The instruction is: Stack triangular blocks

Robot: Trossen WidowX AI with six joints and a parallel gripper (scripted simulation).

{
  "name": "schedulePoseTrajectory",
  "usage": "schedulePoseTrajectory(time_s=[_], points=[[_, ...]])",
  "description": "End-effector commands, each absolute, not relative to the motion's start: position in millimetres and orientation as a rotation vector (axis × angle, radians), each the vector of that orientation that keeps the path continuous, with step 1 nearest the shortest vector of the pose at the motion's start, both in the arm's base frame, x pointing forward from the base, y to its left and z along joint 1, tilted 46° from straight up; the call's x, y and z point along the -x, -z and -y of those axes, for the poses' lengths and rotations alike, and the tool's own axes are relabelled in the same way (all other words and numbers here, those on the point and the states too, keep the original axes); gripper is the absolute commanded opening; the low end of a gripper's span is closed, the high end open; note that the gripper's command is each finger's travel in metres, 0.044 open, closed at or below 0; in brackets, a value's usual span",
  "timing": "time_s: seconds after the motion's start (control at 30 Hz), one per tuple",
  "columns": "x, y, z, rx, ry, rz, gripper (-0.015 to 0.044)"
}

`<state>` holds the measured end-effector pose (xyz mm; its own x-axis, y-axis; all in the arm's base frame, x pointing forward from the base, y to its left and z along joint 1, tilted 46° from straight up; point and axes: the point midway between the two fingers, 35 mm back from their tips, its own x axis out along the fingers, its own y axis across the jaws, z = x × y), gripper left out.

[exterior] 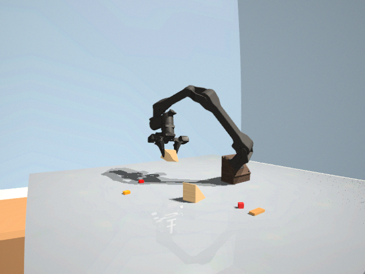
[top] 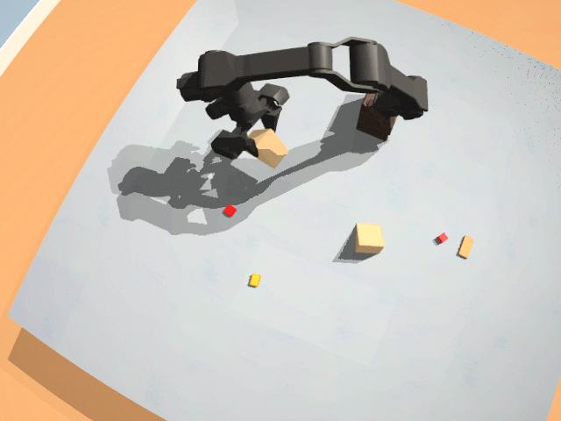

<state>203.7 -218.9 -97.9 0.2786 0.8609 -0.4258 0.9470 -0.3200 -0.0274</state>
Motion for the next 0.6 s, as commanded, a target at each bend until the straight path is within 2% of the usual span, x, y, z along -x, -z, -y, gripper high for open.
schedulePoseTrajectory(time_s=[0.0, 0.57], points=[[-203.7, 97.0, 217.7, -2.25, 0.445, -1.636, 0.0], [-202.6, 96.7, 216.9, -1.802, 0.028, -1.44, 0.0]])
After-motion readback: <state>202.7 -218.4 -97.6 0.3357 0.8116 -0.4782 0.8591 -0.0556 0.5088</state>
